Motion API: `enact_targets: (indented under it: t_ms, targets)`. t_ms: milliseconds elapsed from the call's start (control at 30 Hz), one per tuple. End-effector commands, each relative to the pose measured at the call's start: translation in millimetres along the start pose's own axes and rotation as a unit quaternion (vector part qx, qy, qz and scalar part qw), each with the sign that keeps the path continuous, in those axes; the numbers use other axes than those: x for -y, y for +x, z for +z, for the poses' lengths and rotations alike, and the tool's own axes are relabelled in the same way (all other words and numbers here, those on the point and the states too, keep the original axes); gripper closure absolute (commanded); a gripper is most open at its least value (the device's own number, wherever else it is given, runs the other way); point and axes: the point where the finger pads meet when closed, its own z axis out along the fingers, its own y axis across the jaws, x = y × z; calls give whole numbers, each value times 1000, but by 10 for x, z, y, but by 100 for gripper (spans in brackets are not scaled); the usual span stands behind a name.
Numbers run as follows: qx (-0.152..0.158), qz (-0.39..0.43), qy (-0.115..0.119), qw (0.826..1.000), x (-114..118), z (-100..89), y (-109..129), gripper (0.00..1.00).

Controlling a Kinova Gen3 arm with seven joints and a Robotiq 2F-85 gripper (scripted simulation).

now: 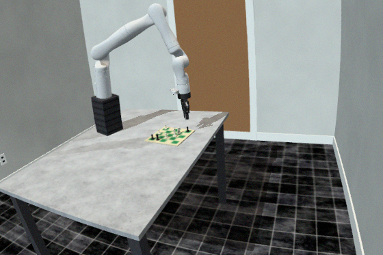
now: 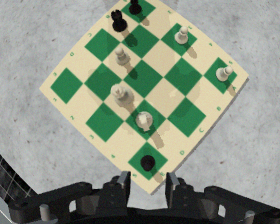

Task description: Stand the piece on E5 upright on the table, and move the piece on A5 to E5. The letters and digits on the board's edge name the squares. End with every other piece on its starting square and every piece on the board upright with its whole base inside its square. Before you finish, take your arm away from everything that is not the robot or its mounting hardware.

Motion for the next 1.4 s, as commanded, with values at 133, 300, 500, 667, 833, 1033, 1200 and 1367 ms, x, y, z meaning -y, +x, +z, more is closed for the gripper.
enact_targets:
  t_ms: [133, 300, 500, 667, 833, 1033, 1200, 1367]
  targets:
    - [-1, 0, 0, 1000, 4, 79, 10, 66]
    - [-1, 0, 0, 1000, 5, 162, 8, 66]
    - [-1, 0, 0, 1000, 7, 259, 5, 66]
    - [-1, 0, 0, 1000, 8, 302, 3, 66]
    - [-1, 0, 0, 1000, 9, 362, 1, 66]
    - [-1, 0, 0, 1000, 10, 408, 0, 66]
    - [-1, 0, 0, 1000, 10, 419, 0, 66]
    - [-1, 0, 0, 1000, 10, 426, -1, 66]
